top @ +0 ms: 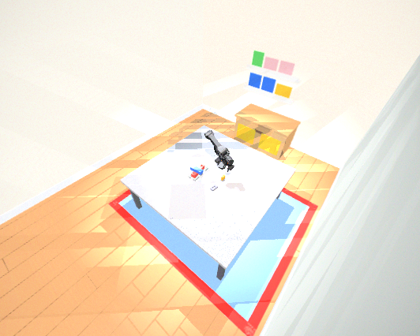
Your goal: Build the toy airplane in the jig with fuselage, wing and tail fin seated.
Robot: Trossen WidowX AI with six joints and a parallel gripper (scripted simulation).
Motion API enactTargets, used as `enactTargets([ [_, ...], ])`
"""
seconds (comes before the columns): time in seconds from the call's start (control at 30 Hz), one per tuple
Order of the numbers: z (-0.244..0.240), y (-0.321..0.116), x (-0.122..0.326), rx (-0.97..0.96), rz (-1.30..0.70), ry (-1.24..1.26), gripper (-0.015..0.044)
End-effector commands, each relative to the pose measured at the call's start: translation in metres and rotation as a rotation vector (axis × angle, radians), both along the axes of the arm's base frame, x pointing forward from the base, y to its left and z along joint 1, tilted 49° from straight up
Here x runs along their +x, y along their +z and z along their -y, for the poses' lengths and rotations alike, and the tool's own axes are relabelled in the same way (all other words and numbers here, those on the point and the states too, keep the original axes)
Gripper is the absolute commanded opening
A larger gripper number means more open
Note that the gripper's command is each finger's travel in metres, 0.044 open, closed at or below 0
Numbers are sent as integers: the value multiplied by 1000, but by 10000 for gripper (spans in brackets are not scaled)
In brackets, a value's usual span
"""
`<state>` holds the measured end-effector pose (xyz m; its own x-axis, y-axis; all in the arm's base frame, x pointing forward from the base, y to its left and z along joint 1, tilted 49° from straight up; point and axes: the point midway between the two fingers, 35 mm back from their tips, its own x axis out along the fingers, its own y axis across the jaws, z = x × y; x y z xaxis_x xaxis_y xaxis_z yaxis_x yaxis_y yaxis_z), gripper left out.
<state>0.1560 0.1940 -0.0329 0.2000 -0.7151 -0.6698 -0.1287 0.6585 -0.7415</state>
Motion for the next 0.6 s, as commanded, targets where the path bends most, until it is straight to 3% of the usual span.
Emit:
enactTargets([
  [0.0, 1, -5, -2, 10, 9, -17, 440],
  [0.17, 38, -40, 8, 8, 11, -17, 440],
  [0.57, 52, -52, 12, 8, 12, -17, 440],
])
